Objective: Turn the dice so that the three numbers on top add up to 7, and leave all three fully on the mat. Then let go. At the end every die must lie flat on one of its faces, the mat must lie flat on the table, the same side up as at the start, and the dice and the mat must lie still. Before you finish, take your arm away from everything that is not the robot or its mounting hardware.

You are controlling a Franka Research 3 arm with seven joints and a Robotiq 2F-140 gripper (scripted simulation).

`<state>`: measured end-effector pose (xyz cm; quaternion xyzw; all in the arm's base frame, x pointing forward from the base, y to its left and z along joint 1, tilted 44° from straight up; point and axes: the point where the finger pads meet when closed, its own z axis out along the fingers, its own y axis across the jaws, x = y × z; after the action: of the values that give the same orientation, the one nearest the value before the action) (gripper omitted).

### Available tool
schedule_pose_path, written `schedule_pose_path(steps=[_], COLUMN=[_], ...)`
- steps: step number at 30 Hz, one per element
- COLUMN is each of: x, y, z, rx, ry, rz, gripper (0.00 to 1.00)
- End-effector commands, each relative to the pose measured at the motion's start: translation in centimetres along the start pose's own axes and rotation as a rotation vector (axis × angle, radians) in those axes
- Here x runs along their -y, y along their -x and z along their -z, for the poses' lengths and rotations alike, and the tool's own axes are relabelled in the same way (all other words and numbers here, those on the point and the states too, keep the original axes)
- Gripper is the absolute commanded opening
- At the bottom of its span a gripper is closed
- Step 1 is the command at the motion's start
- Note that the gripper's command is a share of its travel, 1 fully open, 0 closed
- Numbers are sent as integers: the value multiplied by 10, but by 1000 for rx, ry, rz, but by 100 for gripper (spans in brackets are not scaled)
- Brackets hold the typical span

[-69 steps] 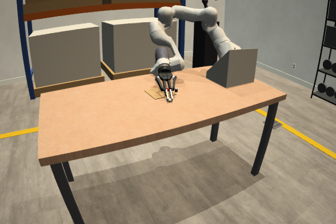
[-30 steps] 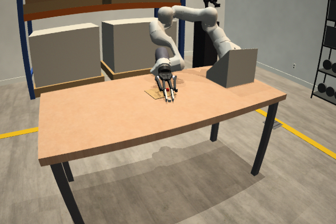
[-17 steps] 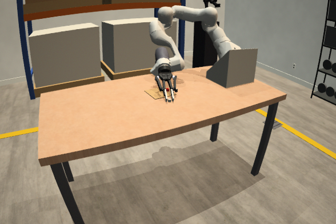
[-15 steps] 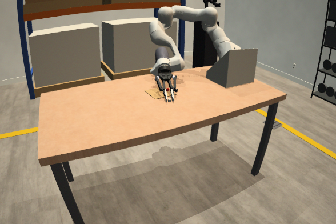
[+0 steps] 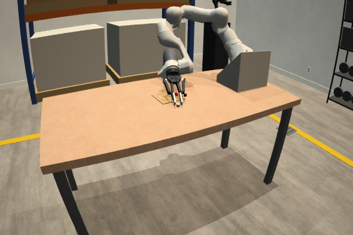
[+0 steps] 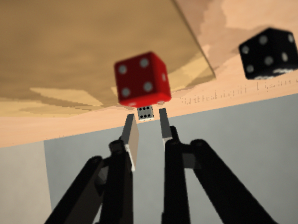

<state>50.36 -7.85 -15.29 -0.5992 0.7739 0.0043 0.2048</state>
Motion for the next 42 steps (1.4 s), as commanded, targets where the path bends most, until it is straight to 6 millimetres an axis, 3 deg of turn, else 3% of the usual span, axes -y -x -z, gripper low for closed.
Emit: schedule_pose_path(steps=[1,12,23,28,42], x=[1,1,3,3,2], y=[-1,-1,6,30,61], z=[13,40,41,39,34], rx=[2,2,-51,-257,-526], ry=[0,0,-1,3,1], rz=[-13,-13,-13,-13,-13], gripper=[19,19,19,19,19])
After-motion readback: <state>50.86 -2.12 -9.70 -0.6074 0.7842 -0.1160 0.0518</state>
